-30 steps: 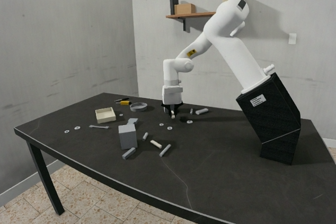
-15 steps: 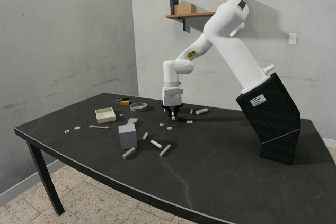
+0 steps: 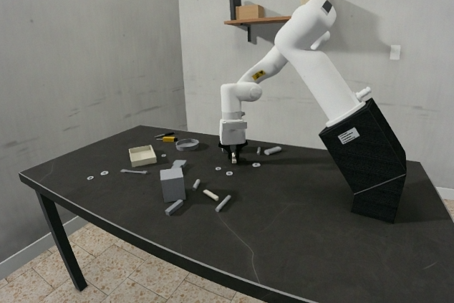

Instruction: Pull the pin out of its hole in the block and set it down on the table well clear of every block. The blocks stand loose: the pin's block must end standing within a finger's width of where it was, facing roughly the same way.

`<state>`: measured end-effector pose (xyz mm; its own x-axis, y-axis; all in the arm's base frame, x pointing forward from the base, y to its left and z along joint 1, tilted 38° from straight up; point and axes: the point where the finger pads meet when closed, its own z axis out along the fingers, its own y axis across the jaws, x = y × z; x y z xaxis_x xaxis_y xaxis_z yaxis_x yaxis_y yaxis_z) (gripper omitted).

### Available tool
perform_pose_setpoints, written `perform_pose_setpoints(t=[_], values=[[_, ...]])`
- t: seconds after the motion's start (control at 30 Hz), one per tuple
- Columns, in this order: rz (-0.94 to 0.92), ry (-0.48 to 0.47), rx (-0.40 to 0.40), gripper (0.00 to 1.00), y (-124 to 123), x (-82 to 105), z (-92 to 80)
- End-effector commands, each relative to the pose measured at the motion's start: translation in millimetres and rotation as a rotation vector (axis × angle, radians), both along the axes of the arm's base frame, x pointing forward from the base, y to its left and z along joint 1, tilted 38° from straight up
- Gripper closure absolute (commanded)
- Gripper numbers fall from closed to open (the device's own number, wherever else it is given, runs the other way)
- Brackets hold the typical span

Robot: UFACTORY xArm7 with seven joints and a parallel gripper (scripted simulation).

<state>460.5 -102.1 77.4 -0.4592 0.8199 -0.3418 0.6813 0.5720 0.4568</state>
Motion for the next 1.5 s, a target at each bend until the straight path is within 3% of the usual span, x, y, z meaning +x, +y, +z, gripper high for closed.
perform_pose_setpoints(t=[0.0,1.13,1.17,1.4,1.43,1.47], values=[[0.001,-0.002,-0.001,1.0,-0.3,1.9,-0.8],[0.001,-0.004,-0.002,1.0,-1.9,6.1,-4.8],[0.001,-0.004,-0.002,0.77,-1.9,6.1,-4.8],[0.001,-0.004,-0.002,0.77,-1.9,6.1,-4.8],[0.001,-0.004,-0.002,0.7,-1.9,6.1,-4.8],[0.001,-0.004,-0.002,0.7,-1.9,6.1,-4.8]])
